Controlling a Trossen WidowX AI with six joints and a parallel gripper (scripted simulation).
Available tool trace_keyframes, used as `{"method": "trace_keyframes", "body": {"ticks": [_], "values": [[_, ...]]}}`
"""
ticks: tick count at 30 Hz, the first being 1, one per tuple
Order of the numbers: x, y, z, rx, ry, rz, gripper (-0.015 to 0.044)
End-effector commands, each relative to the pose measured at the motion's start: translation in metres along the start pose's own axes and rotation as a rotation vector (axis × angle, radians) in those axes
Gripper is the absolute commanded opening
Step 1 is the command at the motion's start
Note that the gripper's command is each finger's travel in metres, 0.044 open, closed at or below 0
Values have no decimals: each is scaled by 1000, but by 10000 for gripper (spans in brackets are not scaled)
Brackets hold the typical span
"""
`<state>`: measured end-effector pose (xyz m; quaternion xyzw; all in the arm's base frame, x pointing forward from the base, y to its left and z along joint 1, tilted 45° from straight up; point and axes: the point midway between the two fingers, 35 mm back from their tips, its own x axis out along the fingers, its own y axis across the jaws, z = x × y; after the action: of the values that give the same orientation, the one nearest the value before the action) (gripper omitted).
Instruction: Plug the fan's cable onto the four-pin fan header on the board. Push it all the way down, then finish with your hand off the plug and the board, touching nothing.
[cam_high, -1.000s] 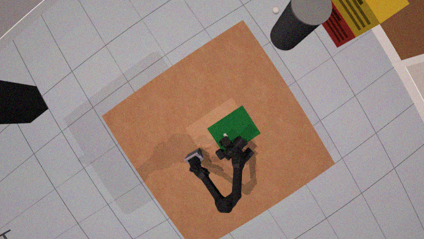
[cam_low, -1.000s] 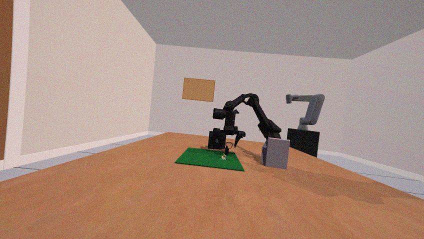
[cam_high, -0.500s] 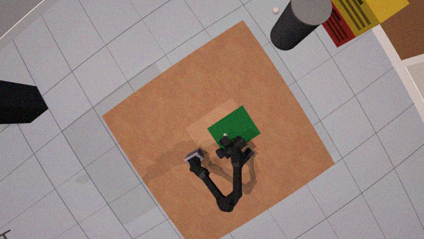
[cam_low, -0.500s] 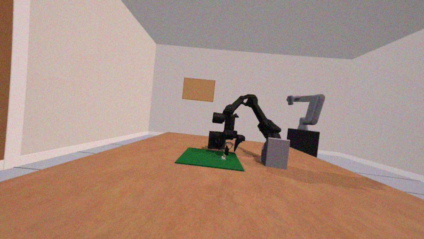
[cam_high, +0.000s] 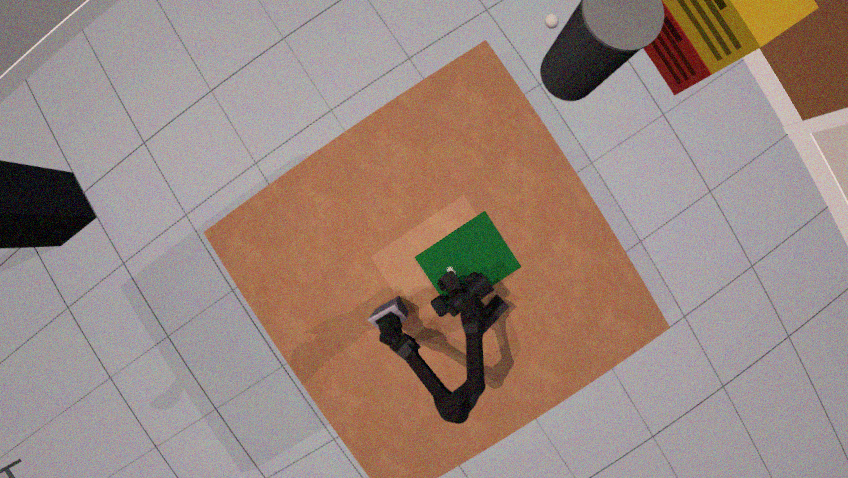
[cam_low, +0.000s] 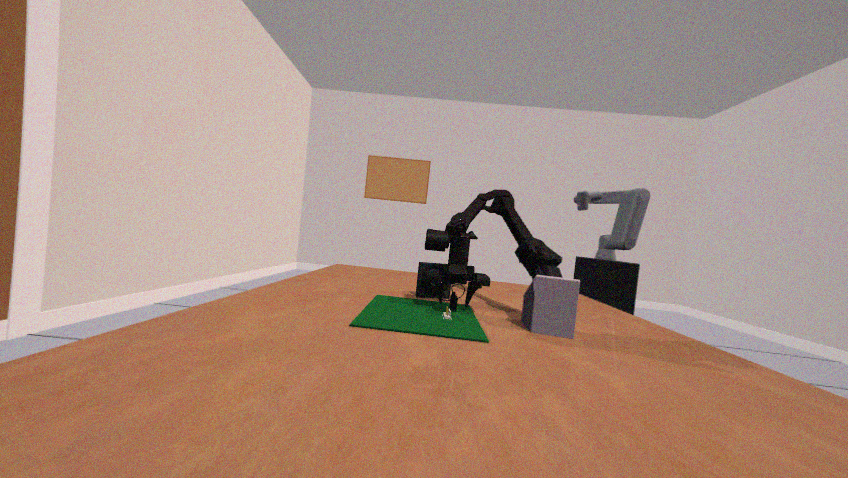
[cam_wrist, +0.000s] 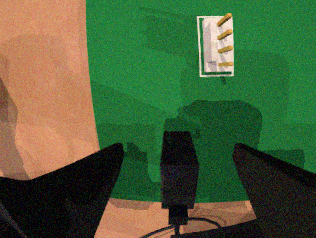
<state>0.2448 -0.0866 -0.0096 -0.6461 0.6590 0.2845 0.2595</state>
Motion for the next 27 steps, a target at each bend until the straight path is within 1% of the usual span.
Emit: {"method": "trace_keyframes", "body": {"ticks": [1,11,15,19,27], "values": [[0,0,0,1,0,0,256],[0,0,0,1,0,0,0],[-3,-1,0,1,-1,0,0],[-48,-1,1,-6,0,1,0],[-49,-5,7,-12,0,1,0]]}}
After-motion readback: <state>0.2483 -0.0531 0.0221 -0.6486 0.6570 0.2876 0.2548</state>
